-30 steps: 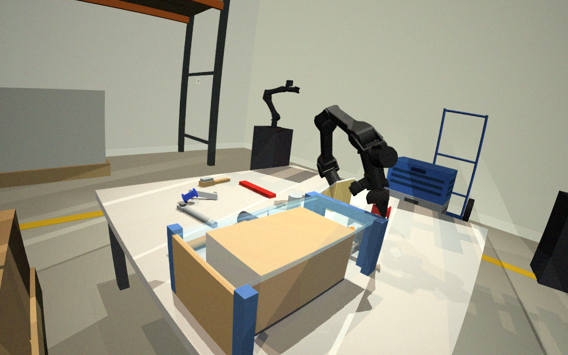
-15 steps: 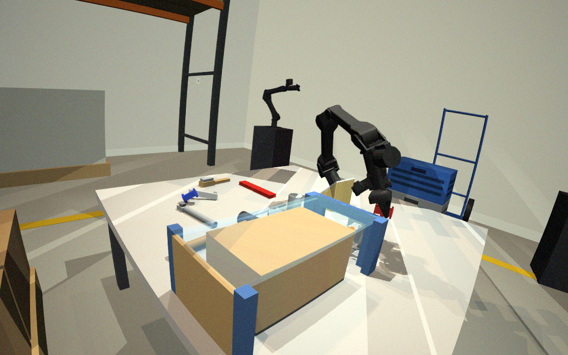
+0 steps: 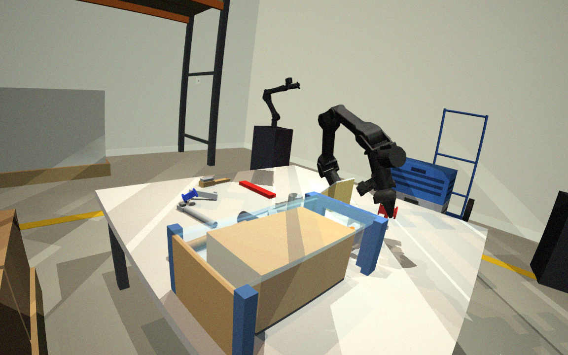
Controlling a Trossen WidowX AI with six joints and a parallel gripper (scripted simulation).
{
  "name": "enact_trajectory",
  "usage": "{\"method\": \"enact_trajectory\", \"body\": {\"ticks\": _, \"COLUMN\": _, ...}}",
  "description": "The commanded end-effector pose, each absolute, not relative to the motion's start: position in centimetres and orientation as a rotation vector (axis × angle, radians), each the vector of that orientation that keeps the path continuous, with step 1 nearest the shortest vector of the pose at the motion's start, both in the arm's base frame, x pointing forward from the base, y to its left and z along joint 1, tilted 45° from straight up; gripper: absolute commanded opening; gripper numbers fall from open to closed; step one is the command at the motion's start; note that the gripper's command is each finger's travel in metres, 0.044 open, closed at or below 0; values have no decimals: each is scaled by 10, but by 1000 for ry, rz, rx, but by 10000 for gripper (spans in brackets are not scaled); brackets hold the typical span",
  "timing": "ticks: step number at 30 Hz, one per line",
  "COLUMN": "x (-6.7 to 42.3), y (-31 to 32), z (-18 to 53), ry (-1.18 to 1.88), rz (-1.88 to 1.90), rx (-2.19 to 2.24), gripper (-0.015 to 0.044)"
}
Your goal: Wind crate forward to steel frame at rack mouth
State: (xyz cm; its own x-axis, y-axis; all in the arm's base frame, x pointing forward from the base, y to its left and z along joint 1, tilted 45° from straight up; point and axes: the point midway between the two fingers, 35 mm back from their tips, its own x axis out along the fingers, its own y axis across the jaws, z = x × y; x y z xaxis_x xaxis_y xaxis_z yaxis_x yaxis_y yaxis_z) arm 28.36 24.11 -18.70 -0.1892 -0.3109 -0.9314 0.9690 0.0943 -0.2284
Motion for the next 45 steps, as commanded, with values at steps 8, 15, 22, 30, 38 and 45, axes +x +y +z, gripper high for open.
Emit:
{"method": "enact_trajectory", "body": {"ticks": 8, "x": 251, "y": 256, "z": -196, "ry": 1235, "rz": -1394, "rx": 754, "gripper": 0}}
{"method": "enact_trajectory", "body": {"ticks": 15, "x": 242, "y": 259, "z": -197, "ry": 1235, "rz": -1394, "rx": 754, "gripper": 0}}
{"method": "enact_trajectory", "body": {"ticks": 22, "x": 234, "y": 260, "z": -197, "ry": 1236, "rz": -1394, "rx": 754, "gripper": 0}}
{"method": "enact_trajectory", "body": {"ticks": 30, "x": 225, "y": 262, "z": -197, "ry": 1237, "rz": -1394, "rx": 754, "gripper": 0}}
{"method": "enact_trajectory", "body": {"ticks": 38, "x": 215, "y": 263, "z": -196, "ry": 1237, "rz": -1394, "rx": 753, "gripper": 0}}
{"method": "enact_trajectory", "body": {"ticks": 45, "x": 206, "y": 263, "z": -194, "ry": 1238, "rz": -1394, "rx": 753, "gripper": 0}}
